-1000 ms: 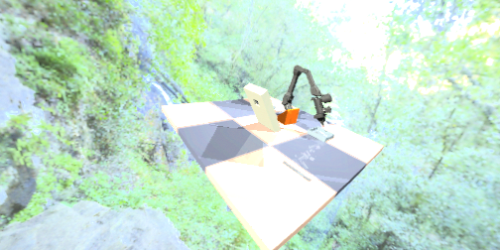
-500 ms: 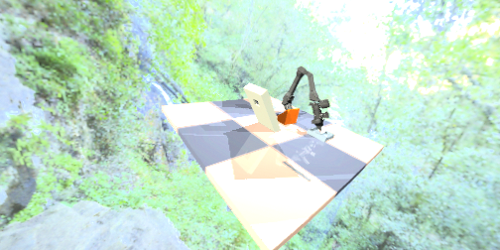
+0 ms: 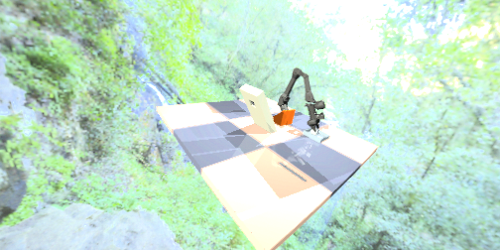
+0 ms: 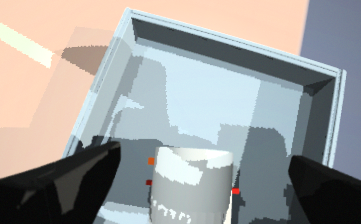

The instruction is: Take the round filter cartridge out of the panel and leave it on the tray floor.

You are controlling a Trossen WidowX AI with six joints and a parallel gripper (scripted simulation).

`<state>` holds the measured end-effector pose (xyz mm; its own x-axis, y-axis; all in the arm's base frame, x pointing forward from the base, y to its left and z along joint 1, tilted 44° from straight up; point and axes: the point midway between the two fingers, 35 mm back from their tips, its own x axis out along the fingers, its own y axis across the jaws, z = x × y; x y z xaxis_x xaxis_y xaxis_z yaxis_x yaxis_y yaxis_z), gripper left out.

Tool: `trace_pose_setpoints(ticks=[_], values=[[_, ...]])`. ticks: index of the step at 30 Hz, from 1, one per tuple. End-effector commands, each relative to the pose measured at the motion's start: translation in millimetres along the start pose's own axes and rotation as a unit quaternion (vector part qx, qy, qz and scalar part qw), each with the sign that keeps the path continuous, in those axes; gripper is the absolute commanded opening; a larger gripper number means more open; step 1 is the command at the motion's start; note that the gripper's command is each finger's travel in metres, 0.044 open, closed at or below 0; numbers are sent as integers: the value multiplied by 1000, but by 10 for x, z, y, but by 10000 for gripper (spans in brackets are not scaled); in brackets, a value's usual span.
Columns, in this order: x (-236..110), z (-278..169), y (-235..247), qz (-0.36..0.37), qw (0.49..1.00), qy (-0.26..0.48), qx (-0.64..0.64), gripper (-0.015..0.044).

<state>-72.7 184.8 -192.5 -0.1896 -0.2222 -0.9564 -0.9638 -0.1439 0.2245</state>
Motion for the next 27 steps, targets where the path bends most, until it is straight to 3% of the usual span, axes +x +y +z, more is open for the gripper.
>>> trace_pose_setpoints(ticks=[1, 6, 9, 27], values=[[-90, 77, 1, 0, 1000, -1, -1, 440], [-610, 356, 1, -1, 1000, -1, 0, 440], [-488, 310, 3, 2, 1000, -2, 3, 440], [-488, 310, 3, 2, 1000, -2, 3, 440]])
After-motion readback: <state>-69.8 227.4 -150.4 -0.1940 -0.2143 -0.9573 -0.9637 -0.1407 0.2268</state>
